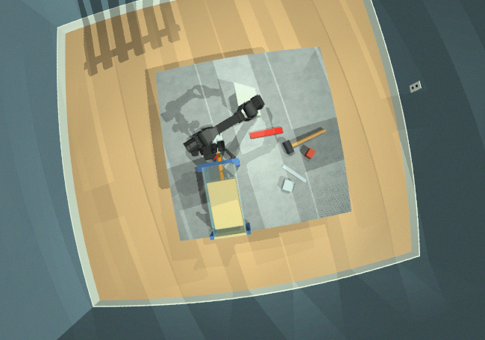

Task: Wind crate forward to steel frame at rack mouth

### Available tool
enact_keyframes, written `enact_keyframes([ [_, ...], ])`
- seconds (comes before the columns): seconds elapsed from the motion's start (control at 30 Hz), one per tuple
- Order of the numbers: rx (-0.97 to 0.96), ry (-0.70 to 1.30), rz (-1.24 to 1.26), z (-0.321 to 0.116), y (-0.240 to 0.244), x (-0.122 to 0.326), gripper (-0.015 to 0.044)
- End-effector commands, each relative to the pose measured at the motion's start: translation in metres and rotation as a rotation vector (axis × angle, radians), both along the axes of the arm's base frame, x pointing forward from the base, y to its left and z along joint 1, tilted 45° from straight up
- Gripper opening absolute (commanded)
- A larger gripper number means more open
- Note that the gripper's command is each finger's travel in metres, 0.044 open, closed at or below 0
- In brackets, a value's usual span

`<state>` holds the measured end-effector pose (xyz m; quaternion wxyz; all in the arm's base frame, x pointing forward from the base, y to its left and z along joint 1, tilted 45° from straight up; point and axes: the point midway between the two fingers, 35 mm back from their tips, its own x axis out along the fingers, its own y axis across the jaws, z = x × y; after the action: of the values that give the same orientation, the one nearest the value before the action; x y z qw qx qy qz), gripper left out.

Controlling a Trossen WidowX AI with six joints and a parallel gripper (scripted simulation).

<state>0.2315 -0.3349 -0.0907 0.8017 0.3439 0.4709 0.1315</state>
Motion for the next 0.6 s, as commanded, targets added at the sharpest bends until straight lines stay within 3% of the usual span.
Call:
enact_keyframes([
  [0.0, 0.000, 0.005, 0.014, 0.0012, 0.0009, 0.0006, 0.0020],
  [0.03, 0.000, 0.005, 0.014, 0.0012, 0.0009, 0.0006, 0.0000],
  [0.57, 0.003, 0.002, 0.007, 0.0018, 0.0009, 0.0013, 0.0000],
])
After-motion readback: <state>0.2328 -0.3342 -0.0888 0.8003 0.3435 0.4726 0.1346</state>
